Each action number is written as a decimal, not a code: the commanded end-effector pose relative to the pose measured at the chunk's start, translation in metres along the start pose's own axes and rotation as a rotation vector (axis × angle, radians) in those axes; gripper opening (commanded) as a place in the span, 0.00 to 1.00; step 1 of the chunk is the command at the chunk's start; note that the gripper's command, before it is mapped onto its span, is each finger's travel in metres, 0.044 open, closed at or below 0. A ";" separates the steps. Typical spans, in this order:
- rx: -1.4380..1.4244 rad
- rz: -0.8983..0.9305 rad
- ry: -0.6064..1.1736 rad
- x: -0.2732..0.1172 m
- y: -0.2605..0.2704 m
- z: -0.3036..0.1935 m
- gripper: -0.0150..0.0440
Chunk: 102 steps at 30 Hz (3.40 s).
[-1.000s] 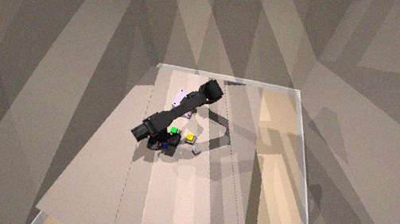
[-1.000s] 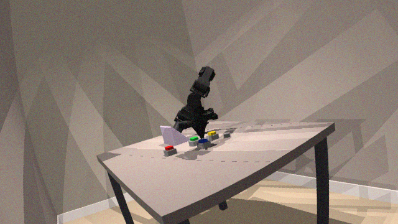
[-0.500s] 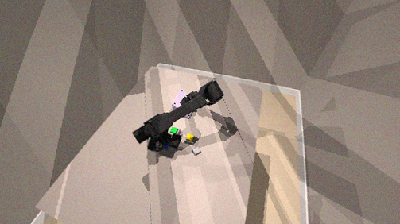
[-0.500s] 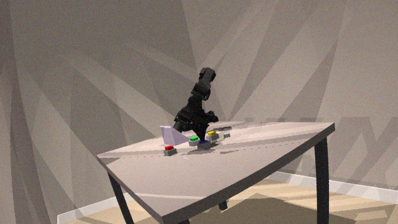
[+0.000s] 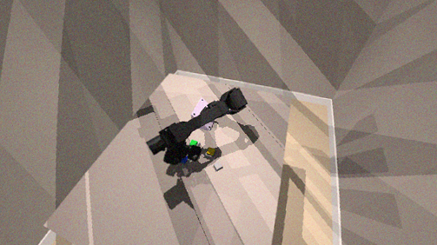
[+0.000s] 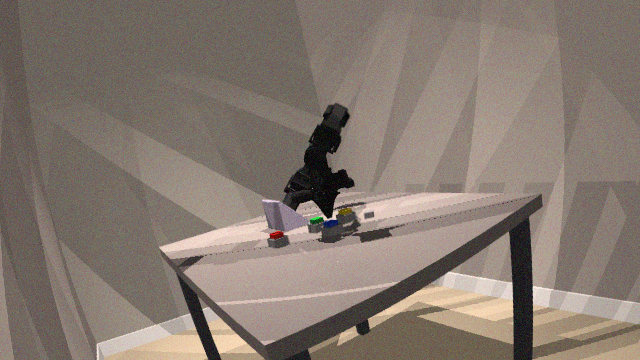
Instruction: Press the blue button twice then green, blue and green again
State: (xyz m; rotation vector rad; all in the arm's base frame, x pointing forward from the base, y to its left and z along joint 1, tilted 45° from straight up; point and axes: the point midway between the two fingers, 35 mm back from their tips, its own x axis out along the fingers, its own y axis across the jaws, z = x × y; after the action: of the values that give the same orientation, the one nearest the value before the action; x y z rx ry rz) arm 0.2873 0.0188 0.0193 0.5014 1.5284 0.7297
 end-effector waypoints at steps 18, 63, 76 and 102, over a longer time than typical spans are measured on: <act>-0.003 -0.010 -0.001 -0.081 0.000 -0.020 0.29; -0.002 -0.005 0.001 0.015 0.008 -0.095 0.29; -0.002 -0.004 0.001 0.017 0.008 -0.095 0.29; 0.008 -0.023 -0.010 -0.048 0.086 -0.049 0.60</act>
State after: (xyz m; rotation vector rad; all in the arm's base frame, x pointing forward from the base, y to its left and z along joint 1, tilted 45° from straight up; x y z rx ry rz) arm 0.2143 0.0137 0.0662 0.5017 1.5465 0.7044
